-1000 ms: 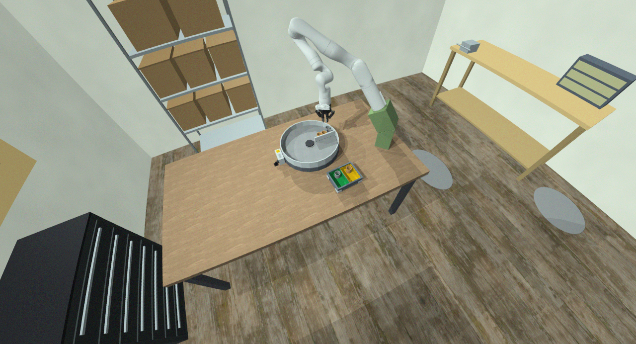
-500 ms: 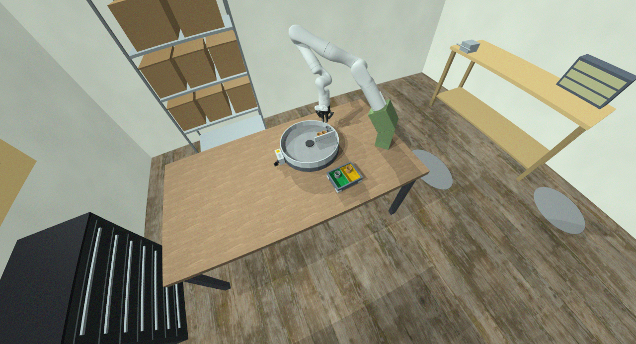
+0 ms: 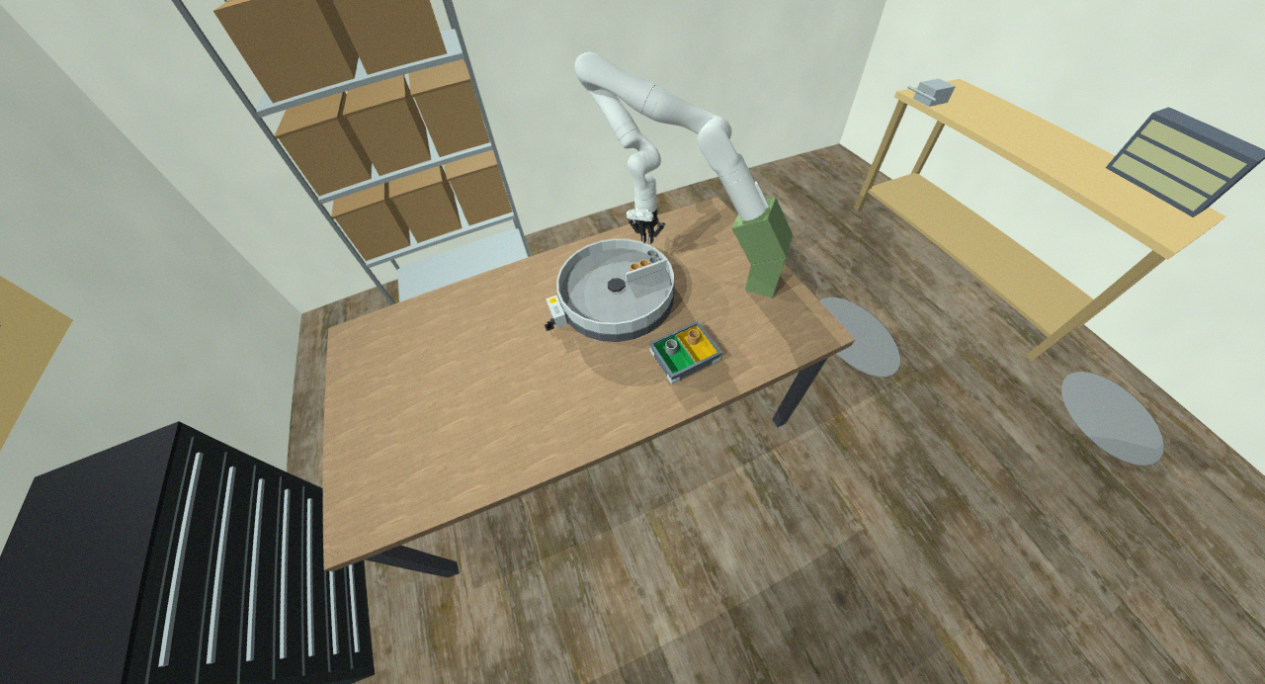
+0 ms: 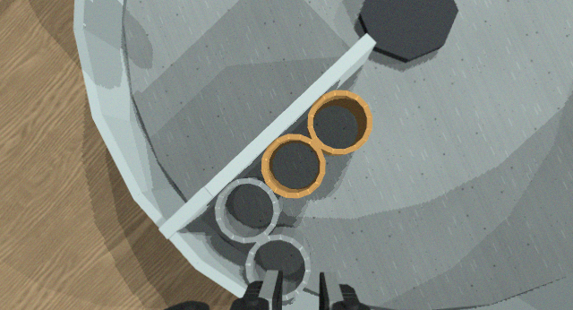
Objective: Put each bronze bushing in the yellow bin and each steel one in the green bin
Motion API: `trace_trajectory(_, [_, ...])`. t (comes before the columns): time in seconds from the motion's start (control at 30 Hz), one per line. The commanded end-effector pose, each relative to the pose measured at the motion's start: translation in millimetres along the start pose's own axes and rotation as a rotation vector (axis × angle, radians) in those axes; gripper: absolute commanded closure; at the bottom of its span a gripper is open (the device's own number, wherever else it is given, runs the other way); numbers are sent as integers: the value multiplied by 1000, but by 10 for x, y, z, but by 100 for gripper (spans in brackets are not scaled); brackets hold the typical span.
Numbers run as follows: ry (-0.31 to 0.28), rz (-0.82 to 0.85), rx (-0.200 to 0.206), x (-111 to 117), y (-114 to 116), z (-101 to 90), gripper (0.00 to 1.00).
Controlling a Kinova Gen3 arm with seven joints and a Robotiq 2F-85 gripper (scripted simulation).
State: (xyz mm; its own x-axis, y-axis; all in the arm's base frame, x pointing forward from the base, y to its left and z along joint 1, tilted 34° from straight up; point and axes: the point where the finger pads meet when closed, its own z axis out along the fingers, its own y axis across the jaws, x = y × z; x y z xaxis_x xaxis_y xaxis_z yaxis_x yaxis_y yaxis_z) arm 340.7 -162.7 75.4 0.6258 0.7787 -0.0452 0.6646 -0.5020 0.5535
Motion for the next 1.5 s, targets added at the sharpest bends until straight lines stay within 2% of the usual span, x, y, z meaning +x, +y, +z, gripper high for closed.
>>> trace_trajectory(0.0, [3,8,-11,-36,-14,9,82])
trace_trajectory(0.27, [3,8,-11,-36,-14,9,82])
trace_trajectory(0.43, [1,4,-5,-16,-2,149,82])
trace_trajectory(0.87, [2,6,-8,-25,-6,299,82])
trace_trajectory(1.03, [3,8,-11,-34,-10,449,82])
trace_trajectory(1.47, [3,8,-12,-35,-6,461,82])
